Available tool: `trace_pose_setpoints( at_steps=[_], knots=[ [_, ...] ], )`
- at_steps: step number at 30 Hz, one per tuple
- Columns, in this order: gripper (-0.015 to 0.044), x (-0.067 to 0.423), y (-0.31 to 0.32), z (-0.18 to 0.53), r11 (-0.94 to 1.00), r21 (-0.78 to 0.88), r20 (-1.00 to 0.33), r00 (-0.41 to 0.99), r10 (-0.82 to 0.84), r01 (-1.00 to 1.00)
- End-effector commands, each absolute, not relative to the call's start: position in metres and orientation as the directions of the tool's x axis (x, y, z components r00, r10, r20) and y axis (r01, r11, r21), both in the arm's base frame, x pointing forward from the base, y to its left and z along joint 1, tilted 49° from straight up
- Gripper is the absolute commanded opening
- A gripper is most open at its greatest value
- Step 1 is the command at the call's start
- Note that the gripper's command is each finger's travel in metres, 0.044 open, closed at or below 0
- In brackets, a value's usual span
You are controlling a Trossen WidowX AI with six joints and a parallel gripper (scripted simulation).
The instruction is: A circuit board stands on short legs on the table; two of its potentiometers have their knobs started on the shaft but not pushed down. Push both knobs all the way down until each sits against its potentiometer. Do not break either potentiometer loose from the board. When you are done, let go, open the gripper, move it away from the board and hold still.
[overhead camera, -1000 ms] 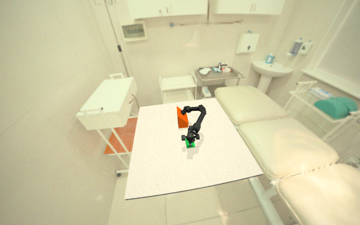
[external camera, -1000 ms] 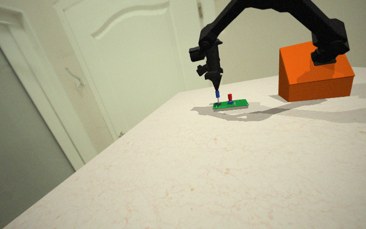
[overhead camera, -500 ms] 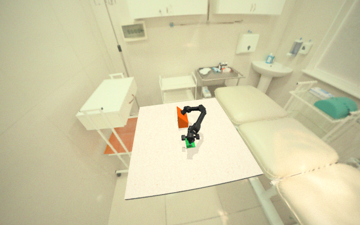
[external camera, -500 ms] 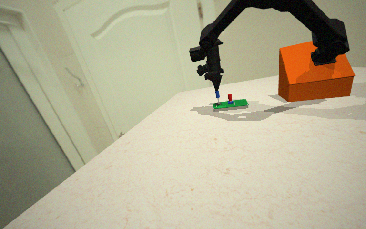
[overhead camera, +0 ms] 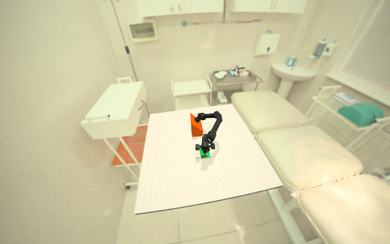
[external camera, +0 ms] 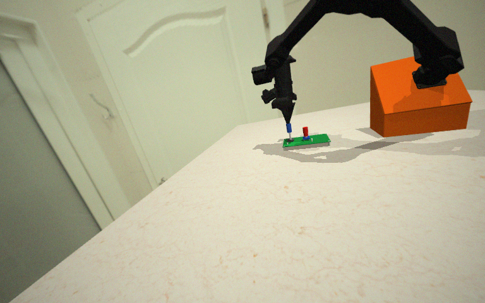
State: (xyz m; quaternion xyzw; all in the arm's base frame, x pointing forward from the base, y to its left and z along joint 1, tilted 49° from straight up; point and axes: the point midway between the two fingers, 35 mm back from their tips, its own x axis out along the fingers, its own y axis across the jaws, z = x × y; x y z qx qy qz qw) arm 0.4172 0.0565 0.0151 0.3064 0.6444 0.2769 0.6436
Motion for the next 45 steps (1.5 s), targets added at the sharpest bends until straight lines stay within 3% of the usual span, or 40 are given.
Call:
trace_pose_setpoints(
  at_steps=[1, 45],
  knots=[
    [0.0000, 0.417, 0.072, 0.005, 0.660, 0.751, -0.660, -0.002, 0.751, 0.018],
    [0.0000, 0.417, 0.089, -0.009, 0.659, 0.752, -0.659, -0.002, 0.752, 0.018]
  ],
)
